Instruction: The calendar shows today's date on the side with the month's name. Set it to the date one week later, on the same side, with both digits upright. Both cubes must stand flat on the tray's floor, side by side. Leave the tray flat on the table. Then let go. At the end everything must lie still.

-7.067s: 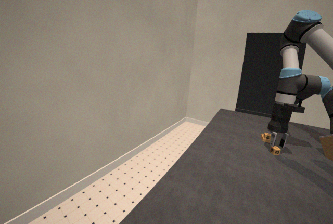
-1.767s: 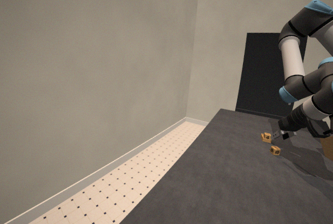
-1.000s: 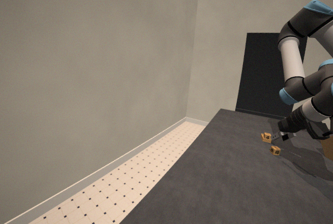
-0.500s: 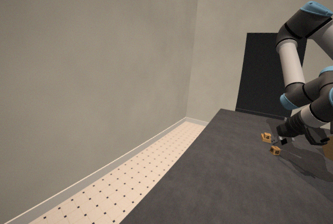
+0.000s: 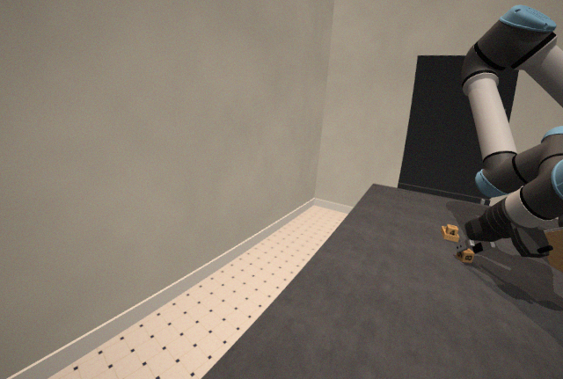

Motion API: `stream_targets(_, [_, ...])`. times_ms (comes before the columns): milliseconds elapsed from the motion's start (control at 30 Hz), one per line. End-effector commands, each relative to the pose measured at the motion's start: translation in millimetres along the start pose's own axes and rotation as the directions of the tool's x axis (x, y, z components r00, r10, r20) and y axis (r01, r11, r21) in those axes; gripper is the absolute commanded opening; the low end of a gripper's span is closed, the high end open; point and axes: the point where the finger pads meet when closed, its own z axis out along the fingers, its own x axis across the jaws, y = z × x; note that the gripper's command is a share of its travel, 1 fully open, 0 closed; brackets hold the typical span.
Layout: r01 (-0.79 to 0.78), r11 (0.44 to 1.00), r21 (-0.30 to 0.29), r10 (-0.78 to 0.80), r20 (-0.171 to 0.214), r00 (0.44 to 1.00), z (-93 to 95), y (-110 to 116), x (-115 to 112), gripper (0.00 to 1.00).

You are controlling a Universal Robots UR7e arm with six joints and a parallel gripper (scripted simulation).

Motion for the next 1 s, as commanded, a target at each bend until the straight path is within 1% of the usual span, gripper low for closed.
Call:
stream_targets(0, [-0.001, 1.0, 0.0, 0.001, -0.001, 1.0, 5.2, -5.2, 0.2, 0.87])
stream_targets(467, [-0.001, 1.0, 0.0, 0.001, -0.001, 1.0, 12.3, -12.3, 0.2, 0.87])
stream_targets(967, [-0.001, 1.0, 0.0, 0.001, -0.001, 1.0, 13.2, -13.2, 0.2, 0.87])
